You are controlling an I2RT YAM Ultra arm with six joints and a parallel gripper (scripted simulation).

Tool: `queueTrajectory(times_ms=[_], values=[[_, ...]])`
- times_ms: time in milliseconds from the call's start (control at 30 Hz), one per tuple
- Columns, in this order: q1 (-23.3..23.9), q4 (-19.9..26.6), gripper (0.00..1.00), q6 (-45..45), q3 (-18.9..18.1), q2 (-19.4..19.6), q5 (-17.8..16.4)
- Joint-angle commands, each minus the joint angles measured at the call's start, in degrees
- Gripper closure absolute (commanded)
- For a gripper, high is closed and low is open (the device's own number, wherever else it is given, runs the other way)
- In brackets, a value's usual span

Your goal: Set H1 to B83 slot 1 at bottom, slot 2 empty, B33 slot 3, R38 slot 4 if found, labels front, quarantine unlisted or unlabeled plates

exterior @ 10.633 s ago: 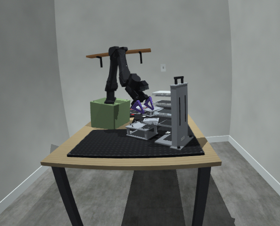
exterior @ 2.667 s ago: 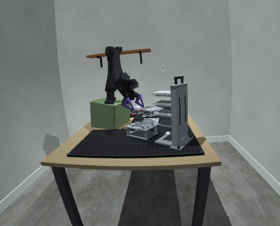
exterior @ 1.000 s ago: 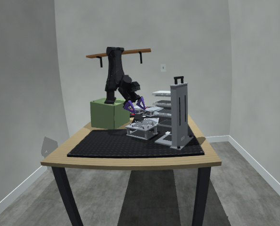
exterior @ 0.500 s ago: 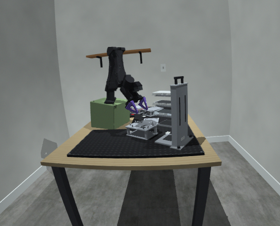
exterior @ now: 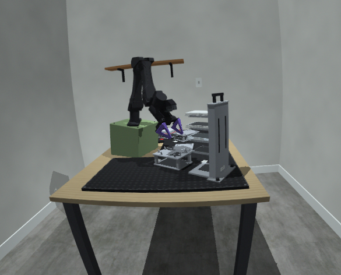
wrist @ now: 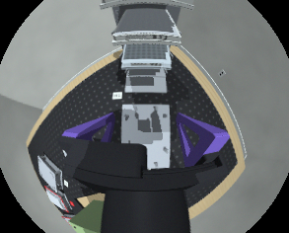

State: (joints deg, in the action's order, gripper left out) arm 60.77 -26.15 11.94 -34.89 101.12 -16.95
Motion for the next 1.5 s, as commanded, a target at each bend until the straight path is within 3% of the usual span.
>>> queueTrajectory(times_ms=[0,1467], values=[[-0.4,0.9,0.00,-0.5,-2.2,-0.4,0.2],[-3.7,5.5,0.00,-2.6,-14.7,8.0,2.8]])
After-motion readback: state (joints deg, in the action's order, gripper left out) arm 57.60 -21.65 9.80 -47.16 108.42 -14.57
